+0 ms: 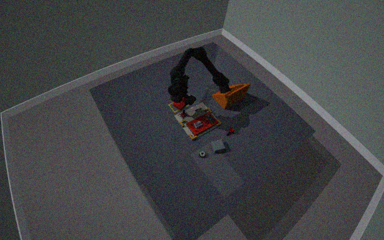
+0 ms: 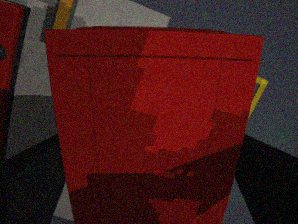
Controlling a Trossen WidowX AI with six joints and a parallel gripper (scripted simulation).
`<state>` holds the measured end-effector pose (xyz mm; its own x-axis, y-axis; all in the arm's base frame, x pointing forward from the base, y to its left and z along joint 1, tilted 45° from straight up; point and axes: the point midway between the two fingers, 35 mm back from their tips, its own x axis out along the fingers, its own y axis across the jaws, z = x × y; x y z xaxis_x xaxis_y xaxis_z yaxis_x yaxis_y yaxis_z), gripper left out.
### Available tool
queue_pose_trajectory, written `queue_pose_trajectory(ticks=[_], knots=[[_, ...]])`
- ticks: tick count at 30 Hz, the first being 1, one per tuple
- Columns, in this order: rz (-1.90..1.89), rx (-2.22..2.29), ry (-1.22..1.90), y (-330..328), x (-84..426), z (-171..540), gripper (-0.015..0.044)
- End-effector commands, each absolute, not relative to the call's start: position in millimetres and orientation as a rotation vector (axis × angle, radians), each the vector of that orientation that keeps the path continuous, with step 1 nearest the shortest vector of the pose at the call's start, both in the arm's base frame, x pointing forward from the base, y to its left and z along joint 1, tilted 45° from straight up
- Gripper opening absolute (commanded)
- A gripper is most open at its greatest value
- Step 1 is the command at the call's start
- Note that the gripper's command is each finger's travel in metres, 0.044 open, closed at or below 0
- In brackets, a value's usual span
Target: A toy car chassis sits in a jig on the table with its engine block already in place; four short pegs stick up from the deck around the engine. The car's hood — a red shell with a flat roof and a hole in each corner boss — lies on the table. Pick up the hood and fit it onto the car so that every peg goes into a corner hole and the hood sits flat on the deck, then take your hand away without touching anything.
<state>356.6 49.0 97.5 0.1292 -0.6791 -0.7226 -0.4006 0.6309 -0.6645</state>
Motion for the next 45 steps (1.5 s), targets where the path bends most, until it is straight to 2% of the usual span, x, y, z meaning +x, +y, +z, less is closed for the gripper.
queue_pose_trajectory(ticks=[1,24,45], knots=[[-0.287,-0.902,1.481,68,356,80,0.0],[-0.509,-0.668,1.395,162,315,-19,0.0],[-0.518,-0.663,1.391,126,319,-54,0.0]])
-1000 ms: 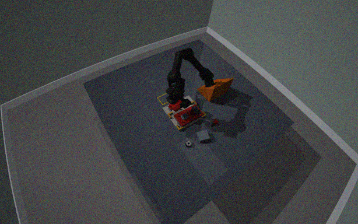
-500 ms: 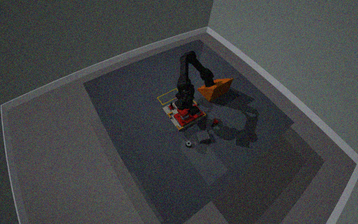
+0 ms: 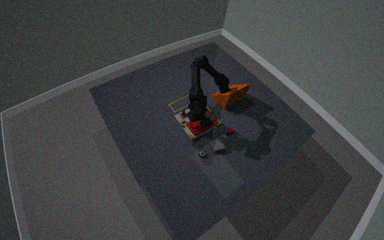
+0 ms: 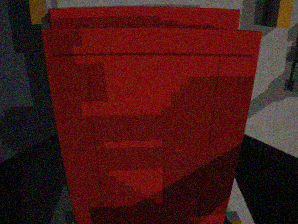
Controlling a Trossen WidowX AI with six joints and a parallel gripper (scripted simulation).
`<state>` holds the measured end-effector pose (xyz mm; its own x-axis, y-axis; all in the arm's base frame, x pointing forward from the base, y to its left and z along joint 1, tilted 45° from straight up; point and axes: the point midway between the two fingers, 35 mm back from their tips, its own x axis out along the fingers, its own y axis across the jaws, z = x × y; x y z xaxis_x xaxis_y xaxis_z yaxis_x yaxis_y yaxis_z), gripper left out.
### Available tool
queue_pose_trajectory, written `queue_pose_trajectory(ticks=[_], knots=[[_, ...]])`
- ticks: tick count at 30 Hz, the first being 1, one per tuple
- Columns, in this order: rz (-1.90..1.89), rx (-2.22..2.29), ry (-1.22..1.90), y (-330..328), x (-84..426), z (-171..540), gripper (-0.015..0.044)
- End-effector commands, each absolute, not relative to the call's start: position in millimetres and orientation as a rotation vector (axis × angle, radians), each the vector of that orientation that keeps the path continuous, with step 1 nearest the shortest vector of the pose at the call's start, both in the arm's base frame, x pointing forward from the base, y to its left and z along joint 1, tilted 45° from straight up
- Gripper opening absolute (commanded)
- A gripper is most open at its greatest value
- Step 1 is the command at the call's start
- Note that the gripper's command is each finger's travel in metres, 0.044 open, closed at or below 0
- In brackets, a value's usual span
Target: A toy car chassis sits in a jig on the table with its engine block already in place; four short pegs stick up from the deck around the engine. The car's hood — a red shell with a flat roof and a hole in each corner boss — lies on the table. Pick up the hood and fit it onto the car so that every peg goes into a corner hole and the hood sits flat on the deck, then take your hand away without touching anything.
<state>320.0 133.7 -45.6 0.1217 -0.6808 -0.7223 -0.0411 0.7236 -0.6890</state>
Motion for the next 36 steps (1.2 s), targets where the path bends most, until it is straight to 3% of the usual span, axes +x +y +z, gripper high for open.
queue_pose_trajectory(ticks=[1,36], knots=[[-0.518,-0.663,1.391,126.6,319.2,-54.0,0.0],[-0.518,-0.663,1.391,126.8,318.7,-57.0,0.0]])
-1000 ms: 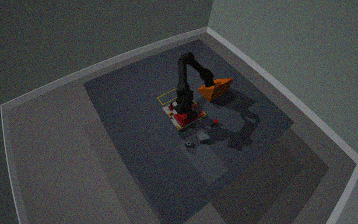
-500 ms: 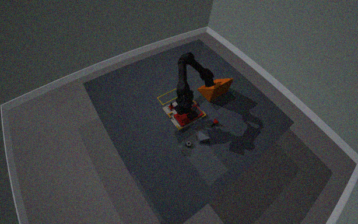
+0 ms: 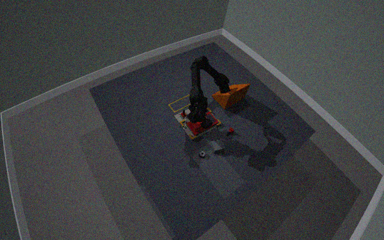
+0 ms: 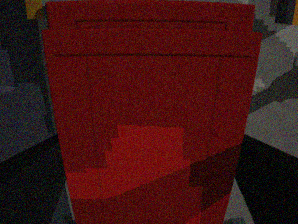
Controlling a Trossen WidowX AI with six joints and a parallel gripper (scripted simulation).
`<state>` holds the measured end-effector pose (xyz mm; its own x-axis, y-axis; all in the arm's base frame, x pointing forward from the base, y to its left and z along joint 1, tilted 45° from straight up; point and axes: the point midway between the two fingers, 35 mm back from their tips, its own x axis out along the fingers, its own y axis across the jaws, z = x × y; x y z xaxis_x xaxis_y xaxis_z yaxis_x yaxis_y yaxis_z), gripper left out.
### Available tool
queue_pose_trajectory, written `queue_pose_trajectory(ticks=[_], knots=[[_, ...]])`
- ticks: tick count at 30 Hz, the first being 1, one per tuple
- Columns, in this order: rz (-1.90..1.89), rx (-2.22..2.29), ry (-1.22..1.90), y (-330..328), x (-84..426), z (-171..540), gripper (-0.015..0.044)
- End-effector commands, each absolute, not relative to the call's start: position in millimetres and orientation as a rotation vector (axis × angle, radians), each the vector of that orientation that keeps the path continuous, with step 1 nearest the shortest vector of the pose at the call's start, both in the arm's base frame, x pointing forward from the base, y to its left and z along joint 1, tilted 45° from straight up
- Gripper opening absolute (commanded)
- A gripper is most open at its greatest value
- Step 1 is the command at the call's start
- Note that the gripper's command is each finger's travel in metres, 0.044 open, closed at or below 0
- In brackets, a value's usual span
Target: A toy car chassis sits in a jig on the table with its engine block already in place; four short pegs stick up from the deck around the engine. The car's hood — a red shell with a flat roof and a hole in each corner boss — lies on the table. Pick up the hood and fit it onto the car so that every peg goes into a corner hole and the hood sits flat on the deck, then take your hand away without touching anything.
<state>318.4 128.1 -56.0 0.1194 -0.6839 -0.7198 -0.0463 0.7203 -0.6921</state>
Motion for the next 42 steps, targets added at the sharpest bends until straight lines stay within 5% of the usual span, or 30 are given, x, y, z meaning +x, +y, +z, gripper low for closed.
queue_pose_trajectory(ticks=[1,42], knots=[[-0.518,-0.663,1.391,126.5,318.8,-57.3,0.0],[-0.518,-0.662,1.391,123.2,319.5,-61.0,0.0]])
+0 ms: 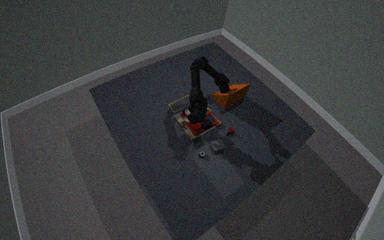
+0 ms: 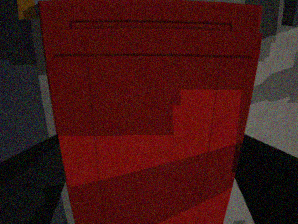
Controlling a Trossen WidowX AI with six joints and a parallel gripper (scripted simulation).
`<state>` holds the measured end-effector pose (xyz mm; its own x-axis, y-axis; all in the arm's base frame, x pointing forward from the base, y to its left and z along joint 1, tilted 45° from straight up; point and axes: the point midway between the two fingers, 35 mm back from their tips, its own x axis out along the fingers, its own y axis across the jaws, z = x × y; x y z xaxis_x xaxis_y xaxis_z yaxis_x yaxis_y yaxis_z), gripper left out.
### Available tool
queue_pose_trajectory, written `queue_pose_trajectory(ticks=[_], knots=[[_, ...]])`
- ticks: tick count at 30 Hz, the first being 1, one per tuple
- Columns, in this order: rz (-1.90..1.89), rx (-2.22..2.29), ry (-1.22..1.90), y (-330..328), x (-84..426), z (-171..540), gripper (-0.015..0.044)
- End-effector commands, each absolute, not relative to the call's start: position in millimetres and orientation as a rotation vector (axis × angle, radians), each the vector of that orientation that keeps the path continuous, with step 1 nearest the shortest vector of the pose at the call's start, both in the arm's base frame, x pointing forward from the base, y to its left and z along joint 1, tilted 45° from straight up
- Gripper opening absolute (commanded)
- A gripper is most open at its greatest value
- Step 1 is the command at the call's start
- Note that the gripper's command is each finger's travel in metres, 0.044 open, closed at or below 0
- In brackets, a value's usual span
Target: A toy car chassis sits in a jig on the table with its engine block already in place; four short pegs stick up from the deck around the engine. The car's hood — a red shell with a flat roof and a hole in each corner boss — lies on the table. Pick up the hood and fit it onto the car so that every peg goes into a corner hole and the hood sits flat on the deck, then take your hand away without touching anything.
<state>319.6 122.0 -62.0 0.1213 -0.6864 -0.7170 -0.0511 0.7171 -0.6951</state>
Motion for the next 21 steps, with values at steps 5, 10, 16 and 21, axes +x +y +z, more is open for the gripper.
queue_pose_trajectory(ticks=[5,10,16,21], knots=[[-0.518,-0.662,1.391,124.7,319.2,-59.4,0.0],[-0.517,-0.661,1.391,124.8,319.0,-59.2,0.0],[-0.517,-0.662,1.39,124.0,318.9,-59.3,0.0],[-0.516,-0.662,1.389,123.2,318.7,-59.5,0.0]])
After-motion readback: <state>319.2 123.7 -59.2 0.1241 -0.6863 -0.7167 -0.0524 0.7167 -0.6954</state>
